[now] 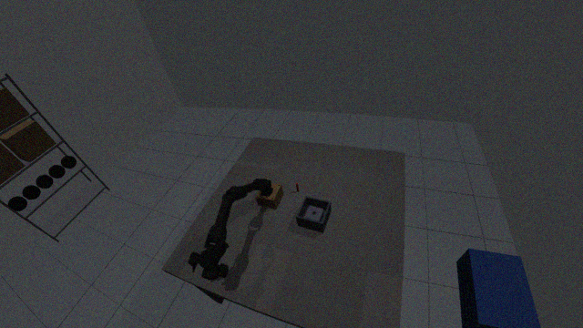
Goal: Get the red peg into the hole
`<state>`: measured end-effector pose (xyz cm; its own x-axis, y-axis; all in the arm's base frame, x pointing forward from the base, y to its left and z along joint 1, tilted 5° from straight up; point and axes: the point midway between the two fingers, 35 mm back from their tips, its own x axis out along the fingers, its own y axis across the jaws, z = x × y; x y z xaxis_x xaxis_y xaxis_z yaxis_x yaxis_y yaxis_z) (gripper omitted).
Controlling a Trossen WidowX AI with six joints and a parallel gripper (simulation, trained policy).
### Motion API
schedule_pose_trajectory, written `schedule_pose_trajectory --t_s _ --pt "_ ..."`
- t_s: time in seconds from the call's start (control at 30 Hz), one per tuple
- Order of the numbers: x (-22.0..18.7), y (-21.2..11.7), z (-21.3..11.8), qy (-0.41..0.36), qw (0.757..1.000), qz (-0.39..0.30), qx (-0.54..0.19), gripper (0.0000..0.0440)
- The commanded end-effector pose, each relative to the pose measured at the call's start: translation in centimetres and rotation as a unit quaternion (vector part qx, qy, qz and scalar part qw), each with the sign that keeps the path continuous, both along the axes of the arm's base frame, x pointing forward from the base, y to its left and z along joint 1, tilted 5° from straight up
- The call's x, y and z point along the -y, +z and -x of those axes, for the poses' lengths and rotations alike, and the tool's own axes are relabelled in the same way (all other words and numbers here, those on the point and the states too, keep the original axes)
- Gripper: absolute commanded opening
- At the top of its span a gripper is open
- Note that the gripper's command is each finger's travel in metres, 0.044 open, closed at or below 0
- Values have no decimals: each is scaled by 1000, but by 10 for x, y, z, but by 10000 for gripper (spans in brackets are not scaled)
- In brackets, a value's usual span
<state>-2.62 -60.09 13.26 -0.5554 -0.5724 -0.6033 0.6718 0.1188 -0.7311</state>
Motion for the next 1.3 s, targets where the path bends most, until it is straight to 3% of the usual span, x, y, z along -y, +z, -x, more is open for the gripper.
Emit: schedule_pose_trajectory --t_s 0.0,0.33,0.7,0.97,1.27 --pt "-15 11 -65 39 999 3 36 440" --pt "-80 38 -206 124 985 0 119 440" --pt "-199 70 -327 198 956 -18 216 440" --pt "-306 85 -377 228 932 -49 277 440" --pt "-424 87 -390 237 910 -100 324 440"
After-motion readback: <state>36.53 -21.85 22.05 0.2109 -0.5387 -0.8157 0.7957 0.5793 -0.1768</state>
